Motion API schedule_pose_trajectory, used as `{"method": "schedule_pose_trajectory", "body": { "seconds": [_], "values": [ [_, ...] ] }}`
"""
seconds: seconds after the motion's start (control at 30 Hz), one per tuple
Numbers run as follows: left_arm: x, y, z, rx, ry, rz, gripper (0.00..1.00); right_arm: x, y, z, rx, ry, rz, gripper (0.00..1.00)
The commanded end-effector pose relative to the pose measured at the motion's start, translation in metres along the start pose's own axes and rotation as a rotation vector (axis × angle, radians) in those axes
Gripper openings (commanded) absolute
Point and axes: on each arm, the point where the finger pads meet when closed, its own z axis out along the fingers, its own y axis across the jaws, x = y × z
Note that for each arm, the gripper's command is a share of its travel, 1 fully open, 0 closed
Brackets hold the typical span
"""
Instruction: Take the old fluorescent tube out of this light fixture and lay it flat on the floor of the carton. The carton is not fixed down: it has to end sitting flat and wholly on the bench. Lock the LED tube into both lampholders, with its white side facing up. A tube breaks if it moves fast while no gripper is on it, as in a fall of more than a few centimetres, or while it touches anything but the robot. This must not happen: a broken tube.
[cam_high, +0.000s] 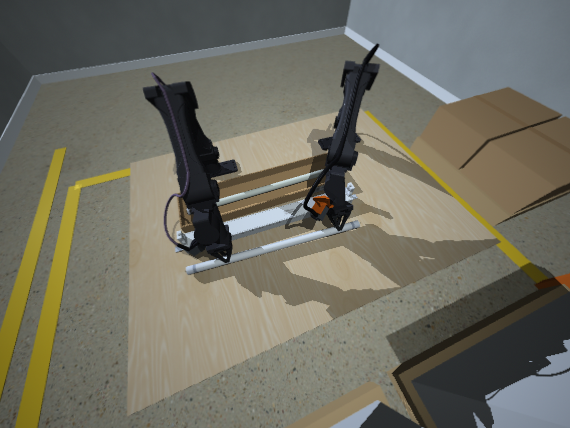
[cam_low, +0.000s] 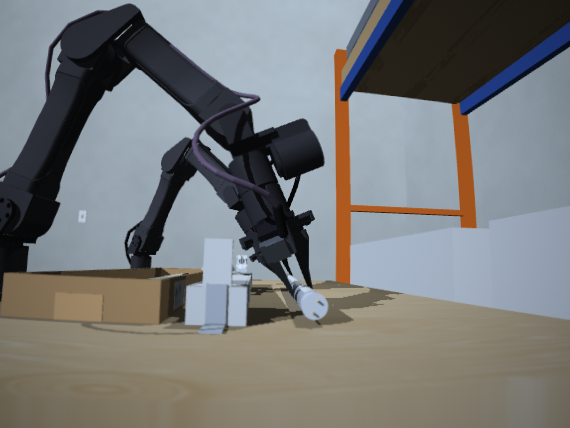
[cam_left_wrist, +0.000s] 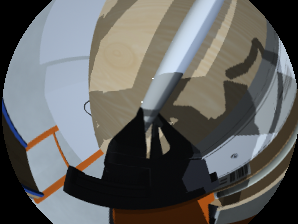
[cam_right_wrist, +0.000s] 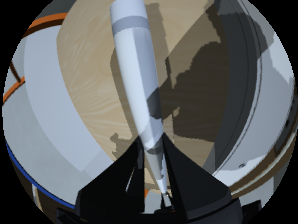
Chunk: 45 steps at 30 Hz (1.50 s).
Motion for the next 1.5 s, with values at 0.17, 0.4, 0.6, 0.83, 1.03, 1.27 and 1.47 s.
{"method": "schedule_pose_trajectory", "body": {
  "seconds": [0.17, 0.4, 0.6, 0.83, 1.03, 1.27, 1.47],
  "values": [
    [-0.005, 0.024, -0.012, -0.154, -0.02, -0.025, 0.11, -0.009, 0.011, -0.003, -0.126, -0.031, -0.002, 0.11],
    [-0.006, 0.022, -0.01, -0.202, -0.021, -0.029, 0.11, -0.009, 0.01, 0.0, -0.178, -0.033, -0.004, 0.11],
    [-0.007, 0.018, -0.006, -0.226, -0.021, -0.031, 0.11, -0.008, 0.004, 0.001, -0.155, -0.032, -0.005, 0.11],
    [-0.002, 0.019, 0.001, -0.2, -0.009, -0.043, 0.49, -0.009, 0.008, 0.0, -0.157, -0.032, -0.004, 0.11],
    [-0.006, 0.019, 0.001, -0.203, -0.014, -0.04, 0.49, -0.009, 0.008, 0.0, -0.157, -0.032, -0.004, 0.11],
    [-0.006, 0.019, 0.001, -0.203, -0.014, -0.04, 0.49, -0.009, 0.008, 0.0, -0.157, -0.032, -0.004, 0.11],
    [-0.002, 0.005, -0.026, -0.177, -0.002, -0.028, 0.49, -0.009, 0.008, 0.0, -0.157, -0.032, -0.004, 0.11]
  ]
}}
